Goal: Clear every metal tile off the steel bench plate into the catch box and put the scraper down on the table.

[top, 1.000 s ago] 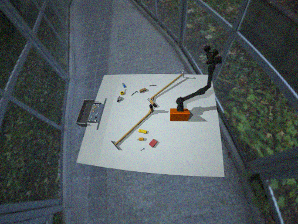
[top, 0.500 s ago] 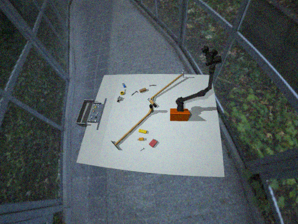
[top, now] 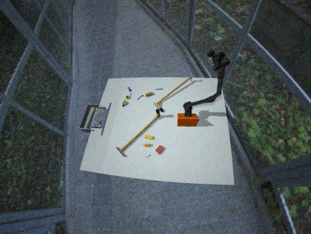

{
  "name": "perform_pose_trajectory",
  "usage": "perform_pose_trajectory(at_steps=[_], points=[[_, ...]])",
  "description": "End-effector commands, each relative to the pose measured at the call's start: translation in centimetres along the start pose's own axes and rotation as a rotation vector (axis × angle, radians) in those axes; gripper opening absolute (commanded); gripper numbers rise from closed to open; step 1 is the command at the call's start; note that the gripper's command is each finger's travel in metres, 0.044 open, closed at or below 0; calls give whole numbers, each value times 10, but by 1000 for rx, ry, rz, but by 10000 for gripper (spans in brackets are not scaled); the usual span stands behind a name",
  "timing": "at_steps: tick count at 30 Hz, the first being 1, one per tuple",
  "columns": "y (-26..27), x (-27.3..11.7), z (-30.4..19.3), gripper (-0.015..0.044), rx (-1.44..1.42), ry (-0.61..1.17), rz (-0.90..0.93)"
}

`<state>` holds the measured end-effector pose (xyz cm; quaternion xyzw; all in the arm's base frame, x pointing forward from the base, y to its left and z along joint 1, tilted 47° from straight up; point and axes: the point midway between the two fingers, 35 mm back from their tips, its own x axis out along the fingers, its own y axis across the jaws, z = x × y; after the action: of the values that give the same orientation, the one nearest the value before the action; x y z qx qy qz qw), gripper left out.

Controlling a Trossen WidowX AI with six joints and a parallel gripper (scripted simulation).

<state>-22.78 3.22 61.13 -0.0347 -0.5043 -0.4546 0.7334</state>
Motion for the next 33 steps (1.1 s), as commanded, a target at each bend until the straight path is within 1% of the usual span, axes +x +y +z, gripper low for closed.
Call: perform_pose_trajectory(at_steps=[1, 16, 33], points=[[9, -8, -6, 440, -27, 15, 3], [41, -43, -31, 440, -137, 80, -11], [68, -79, -71, 440, -239, 176, -64]])
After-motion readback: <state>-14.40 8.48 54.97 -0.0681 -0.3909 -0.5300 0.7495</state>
